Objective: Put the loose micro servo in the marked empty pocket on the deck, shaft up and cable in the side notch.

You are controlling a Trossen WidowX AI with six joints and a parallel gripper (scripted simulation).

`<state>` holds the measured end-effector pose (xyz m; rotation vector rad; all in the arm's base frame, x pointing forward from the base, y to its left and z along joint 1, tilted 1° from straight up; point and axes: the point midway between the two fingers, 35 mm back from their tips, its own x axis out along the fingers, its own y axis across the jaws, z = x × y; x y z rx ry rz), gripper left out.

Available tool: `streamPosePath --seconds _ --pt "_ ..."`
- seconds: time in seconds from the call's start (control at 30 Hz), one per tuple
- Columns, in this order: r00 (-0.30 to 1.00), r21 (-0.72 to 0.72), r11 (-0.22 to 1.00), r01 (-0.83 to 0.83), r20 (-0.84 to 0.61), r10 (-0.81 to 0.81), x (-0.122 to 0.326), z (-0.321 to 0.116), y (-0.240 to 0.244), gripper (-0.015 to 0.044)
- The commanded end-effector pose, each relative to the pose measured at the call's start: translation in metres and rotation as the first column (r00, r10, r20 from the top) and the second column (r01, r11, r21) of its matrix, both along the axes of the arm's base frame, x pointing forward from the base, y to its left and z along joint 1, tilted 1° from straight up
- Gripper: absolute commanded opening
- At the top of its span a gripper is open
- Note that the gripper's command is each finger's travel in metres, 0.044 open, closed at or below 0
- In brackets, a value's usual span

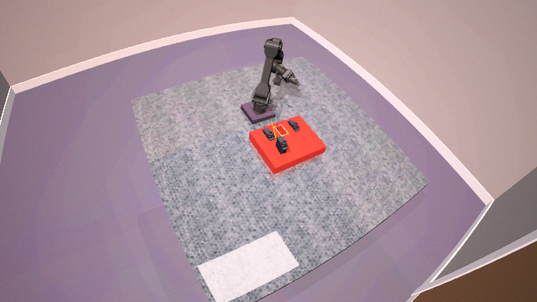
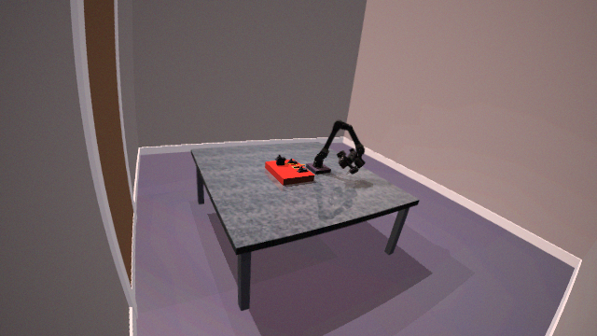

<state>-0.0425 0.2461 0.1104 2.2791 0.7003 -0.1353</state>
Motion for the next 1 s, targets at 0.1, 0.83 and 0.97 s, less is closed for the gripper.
streamPosePath --seconds 0.1,0.83,0.97 --pt "0.988 0.049 0.990 0.133 -0.089 -0.129 0.016 -0.001 0.001 0.0440" --pt "0.788 0.137 0.800 0.584 -0.333 -0.518 0.080 -0.010 -0.006 0.0440" --pt "0.710 0.156 0.717 0.680 -0.385 -0.590 0.096 -0.010 -0.010 0.0440"
